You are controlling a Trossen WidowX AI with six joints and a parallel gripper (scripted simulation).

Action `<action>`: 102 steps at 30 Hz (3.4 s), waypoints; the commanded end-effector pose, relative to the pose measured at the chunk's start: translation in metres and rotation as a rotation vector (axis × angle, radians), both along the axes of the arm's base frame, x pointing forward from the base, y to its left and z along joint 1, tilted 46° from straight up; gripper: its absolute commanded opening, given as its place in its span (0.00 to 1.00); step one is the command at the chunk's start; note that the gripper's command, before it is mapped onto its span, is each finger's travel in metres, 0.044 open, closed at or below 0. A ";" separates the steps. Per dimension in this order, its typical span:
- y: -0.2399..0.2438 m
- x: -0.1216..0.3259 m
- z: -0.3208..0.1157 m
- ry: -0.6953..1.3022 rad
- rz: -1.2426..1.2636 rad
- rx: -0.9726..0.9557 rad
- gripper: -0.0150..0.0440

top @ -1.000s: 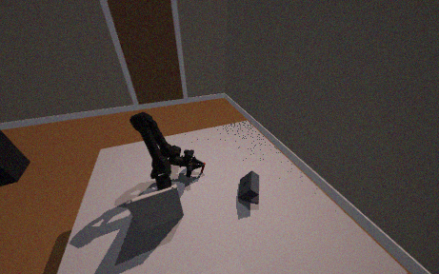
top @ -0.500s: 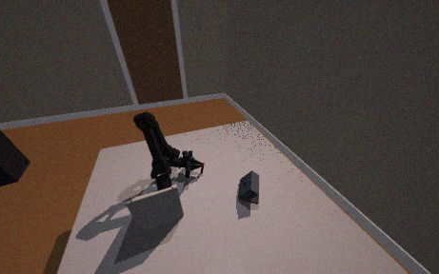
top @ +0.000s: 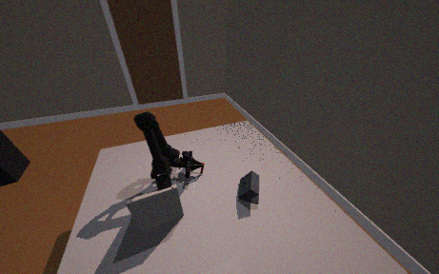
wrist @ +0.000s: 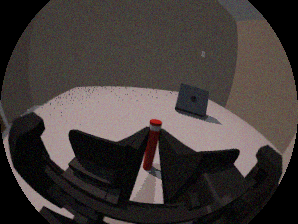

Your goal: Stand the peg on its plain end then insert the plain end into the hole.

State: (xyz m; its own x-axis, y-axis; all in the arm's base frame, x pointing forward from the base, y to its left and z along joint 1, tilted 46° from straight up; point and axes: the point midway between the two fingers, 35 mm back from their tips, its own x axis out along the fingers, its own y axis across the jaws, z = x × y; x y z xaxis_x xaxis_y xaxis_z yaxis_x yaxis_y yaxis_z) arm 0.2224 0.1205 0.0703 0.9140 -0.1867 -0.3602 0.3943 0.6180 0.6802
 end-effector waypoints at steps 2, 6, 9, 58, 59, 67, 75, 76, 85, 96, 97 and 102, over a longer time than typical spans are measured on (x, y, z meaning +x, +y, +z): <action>0.001 -0.001 0.000 0.000 0.000 0.000 0.34; 0.001 -0.001 0.000 -0.002 -0.001 -0.002 0.34; 0.002 -0.002 0.000 -0.003 -0.002 -0.003 0.34; 0.007 -0.009 0.000 -0.048 -0.039 -0.018 0.34; 0.007 -0.009 0.000 -0.049 -0.040 -0.019 0.34; 0.008 -0.010 0.000 -0.056 -0.046 -0.022 0.34; 0.008 -0.011 0.000 -0.063 -0.051 -0.026 0.34; 0.009 -0.011 0.000 -0.064 -0.052 -0.026 0.34; 0.010 -0.012 -0.001 -0.072 -0.056 -0.028 0.34; 0.014 -0.014 -0.003 -0.069 -0.050 -0.023 0.34; 0.014 -0.014 -0.003 -0.068 -0.050 -0.022 0.34; 0.016 -0.015 -0.004 -0.068 -0.048 -0.020 0.34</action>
